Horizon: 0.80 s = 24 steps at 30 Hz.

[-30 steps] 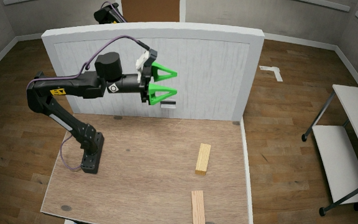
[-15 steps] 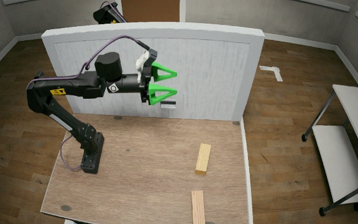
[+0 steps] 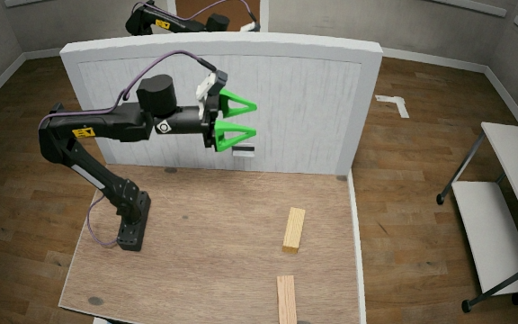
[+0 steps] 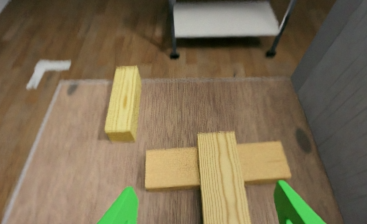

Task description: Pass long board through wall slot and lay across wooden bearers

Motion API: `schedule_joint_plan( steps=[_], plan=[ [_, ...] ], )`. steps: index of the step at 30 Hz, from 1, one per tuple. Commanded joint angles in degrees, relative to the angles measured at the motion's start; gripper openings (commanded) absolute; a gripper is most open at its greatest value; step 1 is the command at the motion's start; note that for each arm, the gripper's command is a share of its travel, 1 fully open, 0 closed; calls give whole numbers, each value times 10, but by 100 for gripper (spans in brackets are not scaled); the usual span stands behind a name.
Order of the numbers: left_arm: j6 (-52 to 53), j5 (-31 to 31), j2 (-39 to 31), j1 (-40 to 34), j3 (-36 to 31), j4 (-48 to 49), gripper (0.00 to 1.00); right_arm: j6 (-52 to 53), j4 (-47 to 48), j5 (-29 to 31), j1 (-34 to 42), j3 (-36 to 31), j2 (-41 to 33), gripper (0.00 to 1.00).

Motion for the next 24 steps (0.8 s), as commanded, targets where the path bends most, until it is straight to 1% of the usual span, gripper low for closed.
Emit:
schedule_joint_plan(
  steps=[1,10,11,14,16,17,18,19,20,21,24],
  plan=[
    [38,44,-28,22,34,-20,78,3,-27,9,5,30,1,78],
    [108,105,-108,106,97,-18,78,5,-33,10,6,30,0,78],
    [116,115,-116,116,105,-18,78,4,-18,11,0,30,0,78],
    [122,138,-107,139,115,-38,78,5,-37,11,-5,30,5,78],
    [122,138,-107,139,115,-38,78,5,-37,11,-5,30,5,78],
    [115,142,-94,140,100,-50,78,2,-10,5,3,24,0,78],
    [109,134,-91,139,87,-51,78,5,-9,5,6,30,4,78],
    [97,118,-125,143,124,1,78,5,-5,5,4,30,4,78],
    [97,118,-133,141,123,18,78,5,-5,6,4,30,5,78],
    [96,113,-135,134,127,19,78,5,-4,7,7,30,5,78],
    [95,108,-115,128,124,20,78,5,-1,5,3,30,6,78]
  ],
)
